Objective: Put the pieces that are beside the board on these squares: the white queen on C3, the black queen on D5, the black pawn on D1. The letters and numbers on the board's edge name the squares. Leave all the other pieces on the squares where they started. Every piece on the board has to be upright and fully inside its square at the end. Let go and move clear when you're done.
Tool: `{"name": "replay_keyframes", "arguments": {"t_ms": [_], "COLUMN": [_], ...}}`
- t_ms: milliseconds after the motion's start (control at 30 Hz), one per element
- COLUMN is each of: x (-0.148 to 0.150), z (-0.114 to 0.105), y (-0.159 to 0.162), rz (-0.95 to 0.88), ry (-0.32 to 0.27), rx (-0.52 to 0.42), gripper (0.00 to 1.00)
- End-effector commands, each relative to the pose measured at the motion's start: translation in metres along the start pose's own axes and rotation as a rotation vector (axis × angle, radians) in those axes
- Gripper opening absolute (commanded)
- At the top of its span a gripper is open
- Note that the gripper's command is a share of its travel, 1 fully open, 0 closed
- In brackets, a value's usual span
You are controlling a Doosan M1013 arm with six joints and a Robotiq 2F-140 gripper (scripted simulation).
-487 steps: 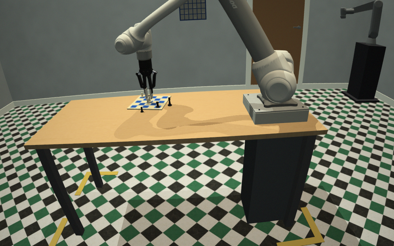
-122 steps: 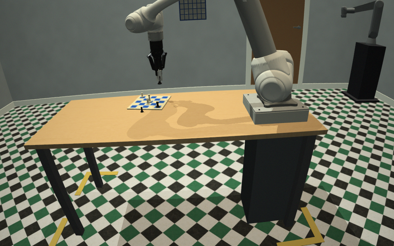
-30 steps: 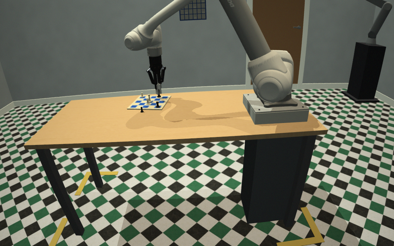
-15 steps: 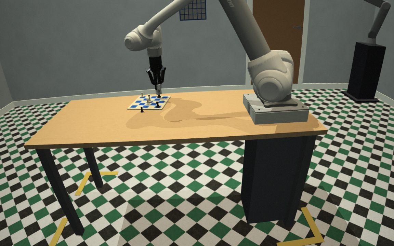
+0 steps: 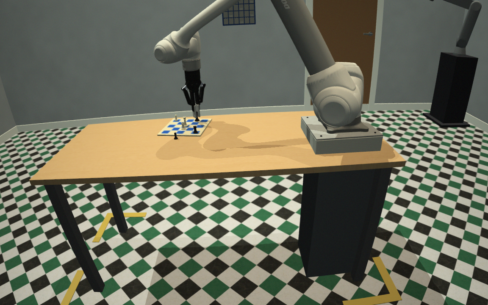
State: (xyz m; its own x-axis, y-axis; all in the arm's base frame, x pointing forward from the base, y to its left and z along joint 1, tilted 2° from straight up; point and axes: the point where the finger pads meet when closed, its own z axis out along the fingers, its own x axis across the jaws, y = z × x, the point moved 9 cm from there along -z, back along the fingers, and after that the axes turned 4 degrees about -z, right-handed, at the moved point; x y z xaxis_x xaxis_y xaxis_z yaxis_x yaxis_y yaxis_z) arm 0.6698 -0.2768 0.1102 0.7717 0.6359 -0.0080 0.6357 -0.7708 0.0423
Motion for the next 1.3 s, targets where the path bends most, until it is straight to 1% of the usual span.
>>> {"name": "replay_keyframes", "arguments": {"t_ms": [0,800,833,900,933,1067,1100,1167,1200,1267], "x": [0.0000,0.0000,0.0000,0.0000,0.0000,0.0000,0.0000,0.0000,0.0000,0.0000], "z": [-0.0002,-0.0002,-0.0002,-0.0002,-0.0002,-0.0002,-0.0002,-0.0002,-0.0002,-0.0002], "y": [0.0000,0.0000,0.0000,0.0000,0.0000,0.0000,0.0000,0.0000,0.0000,0.0000], "rz": [0.000,0.000,0.000,0.000,0.000,0.000,0.000,0.000,0.000,0.000], "ry": [0.000,0.000,0.000,0.000,0.000,0.000,0.000,0.000,0.000,0.000], "rx": [0.000,0.000,0.000,0.000,0.000,0.000,0.000,0.000,0.000,0.000], "gripper": [0.00,0.00,0.05,0.05,0.10,0.10,0.15,0.15,0.20,0.20]}}
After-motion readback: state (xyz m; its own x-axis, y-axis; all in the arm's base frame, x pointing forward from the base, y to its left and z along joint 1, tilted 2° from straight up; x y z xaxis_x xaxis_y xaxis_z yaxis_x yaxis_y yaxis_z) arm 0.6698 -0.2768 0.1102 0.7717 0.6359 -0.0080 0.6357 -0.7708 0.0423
